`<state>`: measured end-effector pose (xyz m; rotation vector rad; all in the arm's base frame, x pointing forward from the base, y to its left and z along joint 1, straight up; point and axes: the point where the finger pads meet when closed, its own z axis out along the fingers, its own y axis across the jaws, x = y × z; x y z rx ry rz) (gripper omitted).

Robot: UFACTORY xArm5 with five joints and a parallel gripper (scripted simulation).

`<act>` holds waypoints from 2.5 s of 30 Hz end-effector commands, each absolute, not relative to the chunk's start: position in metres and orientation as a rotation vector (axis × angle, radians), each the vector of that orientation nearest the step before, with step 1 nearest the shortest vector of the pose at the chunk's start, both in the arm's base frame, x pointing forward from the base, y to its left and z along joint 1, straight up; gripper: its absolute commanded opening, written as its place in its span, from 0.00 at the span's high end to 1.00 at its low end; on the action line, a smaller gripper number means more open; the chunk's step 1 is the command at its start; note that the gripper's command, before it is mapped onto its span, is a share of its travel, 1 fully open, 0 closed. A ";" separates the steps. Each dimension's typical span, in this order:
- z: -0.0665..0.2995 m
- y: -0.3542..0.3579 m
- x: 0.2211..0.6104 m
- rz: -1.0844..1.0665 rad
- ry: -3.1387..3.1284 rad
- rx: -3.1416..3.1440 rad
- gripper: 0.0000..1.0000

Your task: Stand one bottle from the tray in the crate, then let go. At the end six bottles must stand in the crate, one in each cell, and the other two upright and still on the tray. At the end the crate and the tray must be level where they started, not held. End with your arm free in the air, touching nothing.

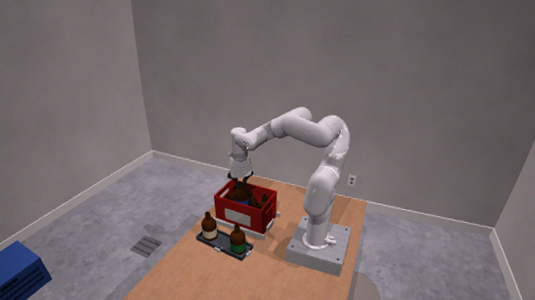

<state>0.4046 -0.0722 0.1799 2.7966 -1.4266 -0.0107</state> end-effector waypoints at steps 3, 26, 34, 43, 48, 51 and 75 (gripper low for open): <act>0.179 -0.072 0.406 -0.005 -1.427 2.798 1.00; 0.178 -0.072 0.406 -0.005 -1.427 2.798 1.00; 0.177 -0.072 0.406 -0.005 -1.427 2.798 1.00; 0.170 -0.072 0.406 -0.005 -1.427 2.798 1.00; 0.167 -0.072 0.406 -0.005 -1.427 2.798 1.00; 0.164 -0.072 0.406 -0.005 -1.427 2.798 1.00; 0.141 -0.072 0.406 -0.005 -1.427 2.798 1.00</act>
